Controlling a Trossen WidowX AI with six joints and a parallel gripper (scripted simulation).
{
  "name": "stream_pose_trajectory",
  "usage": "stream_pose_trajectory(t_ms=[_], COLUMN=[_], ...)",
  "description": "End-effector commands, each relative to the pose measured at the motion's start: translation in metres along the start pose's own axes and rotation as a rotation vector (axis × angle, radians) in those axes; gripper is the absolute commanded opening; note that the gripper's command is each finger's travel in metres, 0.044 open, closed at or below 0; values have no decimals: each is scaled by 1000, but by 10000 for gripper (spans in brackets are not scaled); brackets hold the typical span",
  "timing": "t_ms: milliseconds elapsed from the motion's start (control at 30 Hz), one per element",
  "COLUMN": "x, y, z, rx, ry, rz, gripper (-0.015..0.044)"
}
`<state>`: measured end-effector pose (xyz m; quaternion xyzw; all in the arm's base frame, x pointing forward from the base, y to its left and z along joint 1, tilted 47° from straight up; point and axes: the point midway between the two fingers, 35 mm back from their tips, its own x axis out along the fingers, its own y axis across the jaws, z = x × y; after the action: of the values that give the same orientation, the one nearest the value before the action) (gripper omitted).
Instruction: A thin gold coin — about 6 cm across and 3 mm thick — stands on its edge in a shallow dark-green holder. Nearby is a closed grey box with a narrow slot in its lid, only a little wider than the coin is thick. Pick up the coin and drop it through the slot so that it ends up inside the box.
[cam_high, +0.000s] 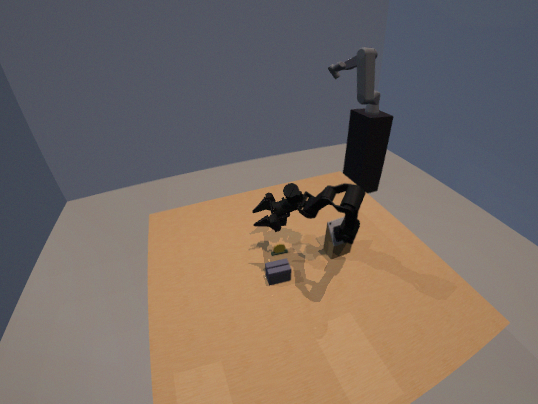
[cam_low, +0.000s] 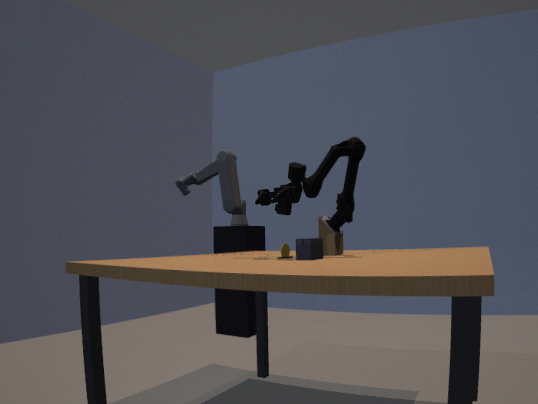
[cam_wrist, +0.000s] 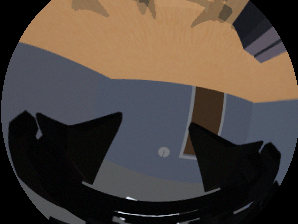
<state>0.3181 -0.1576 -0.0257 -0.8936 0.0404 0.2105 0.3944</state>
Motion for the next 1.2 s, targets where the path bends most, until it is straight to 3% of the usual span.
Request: stream_pose_trajectory(t_ms=[0,267,433,567,900,1167], x=[1,21,14,2,-40,-43], y=[1,38,40,30,-8,-10], z=[1,44,70,78,84,85], rx=[22,1002,1622,2042,2483,2492], ry=[-7,-278,-367,-332,-133,-122], rz=[4,318,679,1027,1717,1742], gripper=[374,164,161,161,161,161])
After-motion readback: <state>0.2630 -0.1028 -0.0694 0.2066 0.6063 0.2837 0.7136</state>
